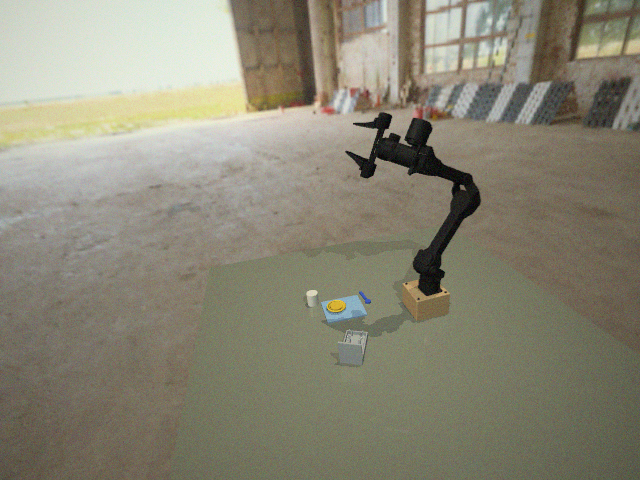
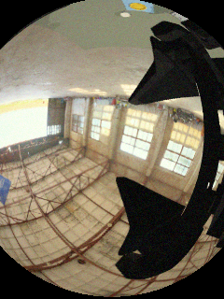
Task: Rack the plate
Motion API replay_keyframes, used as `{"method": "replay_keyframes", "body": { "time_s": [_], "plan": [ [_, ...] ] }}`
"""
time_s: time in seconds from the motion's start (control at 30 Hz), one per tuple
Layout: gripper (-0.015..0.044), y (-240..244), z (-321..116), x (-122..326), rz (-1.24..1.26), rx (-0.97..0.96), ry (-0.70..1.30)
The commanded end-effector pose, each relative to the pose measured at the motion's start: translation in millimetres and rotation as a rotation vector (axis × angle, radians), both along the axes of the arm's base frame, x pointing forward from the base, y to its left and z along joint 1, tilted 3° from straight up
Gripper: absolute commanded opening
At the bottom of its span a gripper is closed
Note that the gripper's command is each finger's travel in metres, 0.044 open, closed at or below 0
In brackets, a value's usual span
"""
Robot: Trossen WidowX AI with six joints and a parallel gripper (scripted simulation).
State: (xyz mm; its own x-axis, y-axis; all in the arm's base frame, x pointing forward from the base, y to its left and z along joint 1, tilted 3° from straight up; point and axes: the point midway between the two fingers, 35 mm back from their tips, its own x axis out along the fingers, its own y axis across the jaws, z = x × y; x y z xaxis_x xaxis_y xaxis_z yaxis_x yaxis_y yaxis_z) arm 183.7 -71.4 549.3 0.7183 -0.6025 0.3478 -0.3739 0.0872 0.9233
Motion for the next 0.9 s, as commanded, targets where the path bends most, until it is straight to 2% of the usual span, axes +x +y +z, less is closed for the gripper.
{"method": "replay_keyframes", "body": {
  "time_s": [0.0,0.43,0.87],
  "plan": [
    [0.0400,4.4,-15.0,25.8,-0.014,-0.074,0.115],
    [0.0400,4.7,-57.7,90.3,-0.025,-0.231,0.397],
    [0.0400,-2.5,-124.7,150.5,-0.005,-0.449,0.776]
  ]
}}
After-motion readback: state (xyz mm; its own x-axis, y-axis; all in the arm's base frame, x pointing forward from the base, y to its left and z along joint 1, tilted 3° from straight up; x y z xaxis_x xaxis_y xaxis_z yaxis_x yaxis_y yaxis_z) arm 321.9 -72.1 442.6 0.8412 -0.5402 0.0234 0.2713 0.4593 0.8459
